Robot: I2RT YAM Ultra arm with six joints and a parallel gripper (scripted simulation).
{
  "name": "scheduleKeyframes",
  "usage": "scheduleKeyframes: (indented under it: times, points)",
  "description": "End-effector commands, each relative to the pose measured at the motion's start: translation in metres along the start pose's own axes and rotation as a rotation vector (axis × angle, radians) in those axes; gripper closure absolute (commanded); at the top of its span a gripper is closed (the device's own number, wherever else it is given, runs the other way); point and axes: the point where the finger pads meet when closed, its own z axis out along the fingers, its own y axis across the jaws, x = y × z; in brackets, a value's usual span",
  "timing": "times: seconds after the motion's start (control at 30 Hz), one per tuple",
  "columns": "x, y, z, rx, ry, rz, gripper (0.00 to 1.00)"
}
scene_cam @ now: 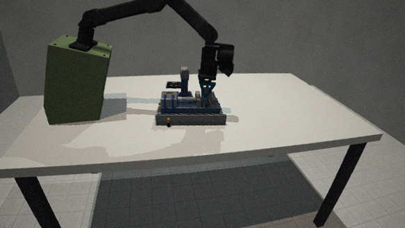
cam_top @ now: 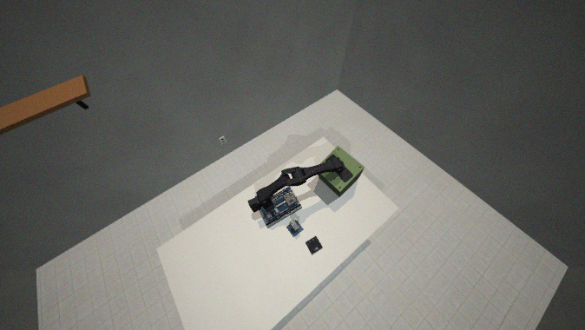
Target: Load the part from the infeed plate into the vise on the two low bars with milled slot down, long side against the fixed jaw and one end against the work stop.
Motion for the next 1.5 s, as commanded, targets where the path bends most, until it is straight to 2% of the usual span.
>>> scheduleKeyframes:
  times: [0.0, 0.1, 0.57, 0.67, 1.47]
  points:
    - [-0.025, -0.001, -0.019, 0.013, -0.080, -0.005, 1.00]
    - [-0.027, -0.001, -0.023, 0.013, -0.086, -0.005, 1.00]
    - [-0.022, -0.001, -0.014, 0.010, -0.063, -0.003, 1.00]
    - [-0.026, 0.000, -0.024, 0.013, -0.080, -0.005, 1.00]
    - [-0.021, 0.000, -0.016, 0.010, -0.058, -0.003, 1.00]
